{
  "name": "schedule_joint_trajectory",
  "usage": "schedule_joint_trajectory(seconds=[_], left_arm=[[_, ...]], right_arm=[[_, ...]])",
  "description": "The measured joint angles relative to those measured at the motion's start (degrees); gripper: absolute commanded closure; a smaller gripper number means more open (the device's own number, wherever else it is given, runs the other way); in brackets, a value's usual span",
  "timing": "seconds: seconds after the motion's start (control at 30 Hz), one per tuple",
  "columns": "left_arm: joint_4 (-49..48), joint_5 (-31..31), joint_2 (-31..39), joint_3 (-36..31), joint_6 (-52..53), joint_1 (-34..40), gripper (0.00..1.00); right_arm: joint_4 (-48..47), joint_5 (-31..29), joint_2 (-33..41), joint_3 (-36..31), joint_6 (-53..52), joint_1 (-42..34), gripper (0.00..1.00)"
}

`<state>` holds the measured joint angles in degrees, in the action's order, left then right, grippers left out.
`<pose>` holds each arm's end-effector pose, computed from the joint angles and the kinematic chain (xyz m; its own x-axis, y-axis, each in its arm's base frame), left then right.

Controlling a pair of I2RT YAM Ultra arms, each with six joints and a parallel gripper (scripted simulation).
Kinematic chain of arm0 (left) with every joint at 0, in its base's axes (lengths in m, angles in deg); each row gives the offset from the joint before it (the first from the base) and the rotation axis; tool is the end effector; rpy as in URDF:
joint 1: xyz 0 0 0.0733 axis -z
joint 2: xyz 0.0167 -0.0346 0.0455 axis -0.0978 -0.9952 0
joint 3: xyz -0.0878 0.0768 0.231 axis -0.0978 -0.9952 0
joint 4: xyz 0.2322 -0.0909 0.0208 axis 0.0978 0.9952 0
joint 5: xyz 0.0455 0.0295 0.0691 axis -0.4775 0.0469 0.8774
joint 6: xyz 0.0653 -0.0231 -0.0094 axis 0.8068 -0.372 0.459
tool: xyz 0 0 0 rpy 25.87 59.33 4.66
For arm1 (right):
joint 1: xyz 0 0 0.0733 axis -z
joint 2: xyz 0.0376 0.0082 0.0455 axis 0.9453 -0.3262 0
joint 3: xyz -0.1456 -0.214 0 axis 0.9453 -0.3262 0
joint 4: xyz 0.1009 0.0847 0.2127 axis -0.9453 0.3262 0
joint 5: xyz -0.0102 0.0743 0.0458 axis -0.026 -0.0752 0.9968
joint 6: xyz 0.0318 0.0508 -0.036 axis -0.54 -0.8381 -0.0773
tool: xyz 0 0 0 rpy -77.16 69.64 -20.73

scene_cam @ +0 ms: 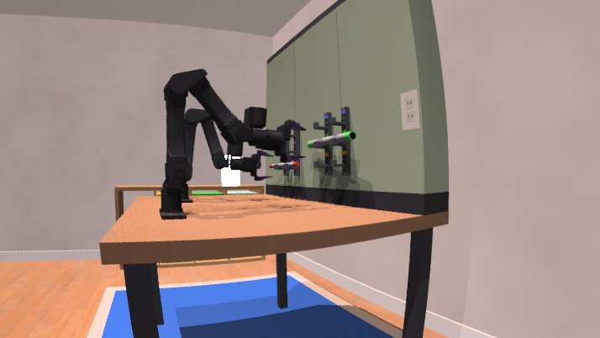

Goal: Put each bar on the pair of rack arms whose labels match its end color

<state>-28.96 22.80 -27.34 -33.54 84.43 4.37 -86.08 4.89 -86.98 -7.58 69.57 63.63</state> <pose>0.3002 -0.0458 0.1606 0.0719 0.9974 0.0038 0.0559 -0.0078 0.9984 0.3345 0.0353 0.2299 -0.0250 -0.9995 0.0200 -0.0680 -0.0182 -0.9975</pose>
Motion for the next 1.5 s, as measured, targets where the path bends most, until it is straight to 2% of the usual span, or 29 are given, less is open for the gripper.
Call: schedule_joint_trajectory(seconds=[0.7,1.5], left_arm=[[0.17,-0.24,-0.07,2.64,0.0,-0.17,0.0],[0.39,-0.61,-6.21,6.67,0.0,-0.66,0.0]], right_arm=[[0.09,-0.02,0.0,0.0,0.0,0.0,0.0],[0.17,-0.04,0.0,0.0,0.0,0.0,0.0]])
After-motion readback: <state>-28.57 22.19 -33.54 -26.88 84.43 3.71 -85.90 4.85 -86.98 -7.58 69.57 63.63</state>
